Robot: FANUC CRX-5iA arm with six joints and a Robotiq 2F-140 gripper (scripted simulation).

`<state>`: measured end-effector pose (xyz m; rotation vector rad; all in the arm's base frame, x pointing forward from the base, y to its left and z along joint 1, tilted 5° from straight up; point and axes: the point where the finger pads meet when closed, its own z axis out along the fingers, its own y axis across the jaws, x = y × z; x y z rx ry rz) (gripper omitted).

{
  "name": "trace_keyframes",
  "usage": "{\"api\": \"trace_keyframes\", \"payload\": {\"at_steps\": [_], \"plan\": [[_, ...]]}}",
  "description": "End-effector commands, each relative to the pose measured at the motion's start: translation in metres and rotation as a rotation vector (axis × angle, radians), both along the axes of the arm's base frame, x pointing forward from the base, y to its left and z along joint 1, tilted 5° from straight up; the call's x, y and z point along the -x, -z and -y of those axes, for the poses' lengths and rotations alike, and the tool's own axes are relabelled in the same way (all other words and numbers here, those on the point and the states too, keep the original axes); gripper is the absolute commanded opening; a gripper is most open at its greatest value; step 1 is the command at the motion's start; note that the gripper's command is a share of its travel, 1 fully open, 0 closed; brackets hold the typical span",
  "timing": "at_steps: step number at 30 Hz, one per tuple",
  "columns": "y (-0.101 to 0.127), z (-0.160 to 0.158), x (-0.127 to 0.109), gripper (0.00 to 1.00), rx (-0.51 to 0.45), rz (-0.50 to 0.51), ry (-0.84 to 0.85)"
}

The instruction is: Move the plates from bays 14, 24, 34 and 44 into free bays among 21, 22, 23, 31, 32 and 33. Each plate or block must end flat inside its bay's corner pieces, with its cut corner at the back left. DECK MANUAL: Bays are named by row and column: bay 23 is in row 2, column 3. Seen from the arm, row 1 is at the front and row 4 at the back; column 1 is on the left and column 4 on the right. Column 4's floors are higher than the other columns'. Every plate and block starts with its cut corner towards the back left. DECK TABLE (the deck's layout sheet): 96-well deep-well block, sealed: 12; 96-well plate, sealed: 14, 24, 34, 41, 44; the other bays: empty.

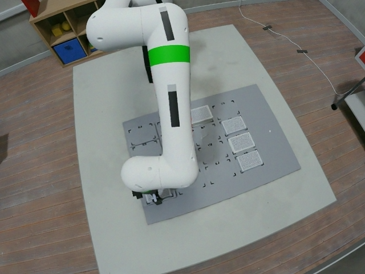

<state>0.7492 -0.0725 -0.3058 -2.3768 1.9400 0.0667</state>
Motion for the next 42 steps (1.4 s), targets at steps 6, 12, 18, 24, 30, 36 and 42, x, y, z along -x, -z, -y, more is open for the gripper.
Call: {"api": "trace_keyframes", "payload": {"at_steps": [6, 12, 18, 24, 30, 36, 42], "plan": [[-0.004, 0.001, -0.001, 0.10, 0.001, 0.003, 0.000], [-0.006, 0.001, -0.001, 0.10, 0.001, 0.003, 0.000], [-0.008, 0.001, -0.001, 0.10, 0.001, 0.003, 0.000], [-0.010, 0.001, -0.001, 0.10, 0.001, 0.003, 0.000], [-0.012, 0.001, -0.001, 0.10, 0.001, 0.003, 0.000], [-0.013, 0.001, -0.001, 0.10, 0.001, 0.003, 0.000], [-0.021, 0.002, -0.001, 0.10, 0.001, 0.003, 0.000]]}}
